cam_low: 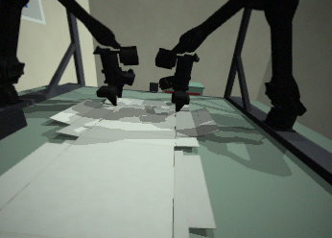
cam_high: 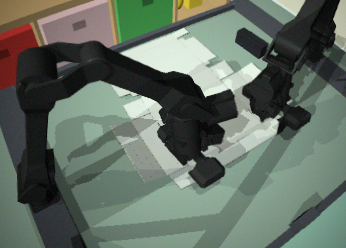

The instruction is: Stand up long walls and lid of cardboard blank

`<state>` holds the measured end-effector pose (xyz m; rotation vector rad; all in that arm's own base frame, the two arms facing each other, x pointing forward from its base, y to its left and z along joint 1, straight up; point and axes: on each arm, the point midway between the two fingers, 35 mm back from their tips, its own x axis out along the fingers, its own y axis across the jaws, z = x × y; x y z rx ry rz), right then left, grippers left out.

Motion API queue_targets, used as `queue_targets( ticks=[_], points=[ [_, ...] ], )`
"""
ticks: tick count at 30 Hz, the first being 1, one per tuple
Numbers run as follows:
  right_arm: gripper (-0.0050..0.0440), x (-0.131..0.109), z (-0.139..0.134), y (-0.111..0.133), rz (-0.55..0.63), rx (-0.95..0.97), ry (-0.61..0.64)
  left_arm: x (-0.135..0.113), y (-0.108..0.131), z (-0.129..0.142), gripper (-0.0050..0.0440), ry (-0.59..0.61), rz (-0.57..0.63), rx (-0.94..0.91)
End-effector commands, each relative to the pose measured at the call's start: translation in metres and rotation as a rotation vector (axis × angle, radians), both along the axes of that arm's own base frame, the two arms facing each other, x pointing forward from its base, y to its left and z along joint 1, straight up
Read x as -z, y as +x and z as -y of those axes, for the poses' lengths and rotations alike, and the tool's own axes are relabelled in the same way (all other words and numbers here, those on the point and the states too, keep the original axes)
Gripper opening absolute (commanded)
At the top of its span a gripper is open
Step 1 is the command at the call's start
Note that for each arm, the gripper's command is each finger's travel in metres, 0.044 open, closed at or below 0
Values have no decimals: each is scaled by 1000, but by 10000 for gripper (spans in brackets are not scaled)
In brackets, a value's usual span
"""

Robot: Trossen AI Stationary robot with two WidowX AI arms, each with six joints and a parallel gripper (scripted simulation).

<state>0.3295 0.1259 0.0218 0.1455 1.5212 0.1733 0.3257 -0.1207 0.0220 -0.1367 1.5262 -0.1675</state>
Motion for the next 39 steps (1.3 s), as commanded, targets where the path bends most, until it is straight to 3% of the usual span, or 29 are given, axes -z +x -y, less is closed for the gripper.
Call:
queue_targets(
  ticks=[1,19,25,39],
  points=[
    [280,17,5,3,-17,13,-12,19,3,-4,288,11,-19,-16],
    [280,17,5,3,-20,14,-12,18,3,-4,288,11,-19,-16],
    [260,19,10,3,-18,10,107,19,3,-9,268,-107,-23,-12],
    [260,19,10,2,-18,10,109,20,3,-9,268,-108,-23,-9]
  ],
)
